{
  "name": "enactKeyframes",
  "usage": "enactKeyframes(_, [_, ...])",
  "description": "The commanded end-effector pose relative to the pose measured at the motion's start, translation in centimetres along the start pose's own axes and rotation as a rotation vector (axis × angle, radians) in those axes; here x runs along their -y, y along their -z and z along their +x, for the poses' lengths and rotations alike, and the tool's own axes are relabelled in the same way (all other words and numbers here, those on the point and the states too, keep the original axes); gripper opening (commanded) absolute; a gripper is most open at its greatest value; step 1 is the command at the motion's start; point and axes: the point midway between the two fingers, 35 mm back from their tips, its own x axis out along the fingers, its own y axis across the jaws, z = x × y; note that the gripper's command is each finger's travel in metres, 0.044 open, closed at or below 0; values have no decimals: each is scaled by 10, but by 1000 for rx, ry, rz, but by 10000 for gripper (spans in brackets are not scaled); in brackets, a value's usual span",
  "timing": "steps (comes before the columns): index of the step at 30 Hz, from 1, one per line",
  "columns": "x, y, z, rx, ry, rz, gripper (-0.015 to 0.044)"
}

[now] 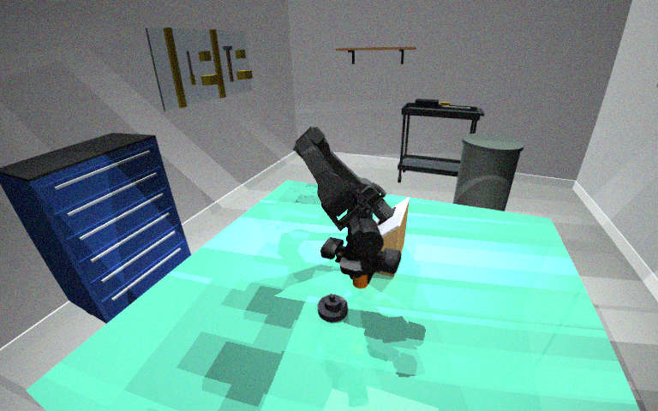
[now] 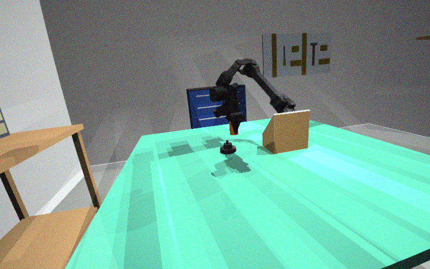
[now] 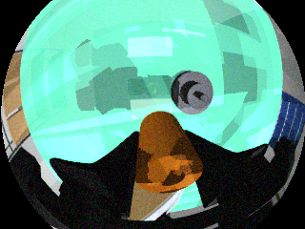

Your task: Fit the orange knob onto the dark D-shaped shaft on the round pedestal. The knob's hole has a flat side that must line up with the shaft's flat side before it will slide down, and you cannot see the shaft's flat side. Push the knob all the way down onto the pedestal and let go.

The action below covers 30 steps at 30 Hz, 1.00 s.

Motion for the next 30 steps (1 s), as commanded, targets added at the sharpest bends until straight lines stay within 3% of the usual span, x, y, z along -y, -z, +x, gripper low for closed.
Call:
enactKeyframes(1, [12,-5,2,9,3,2,0])
enactKeyframes(21, [69,-20,22,10,32,3,0])
enactKeyframes(30, [72,-20,36,10,34,3,0])
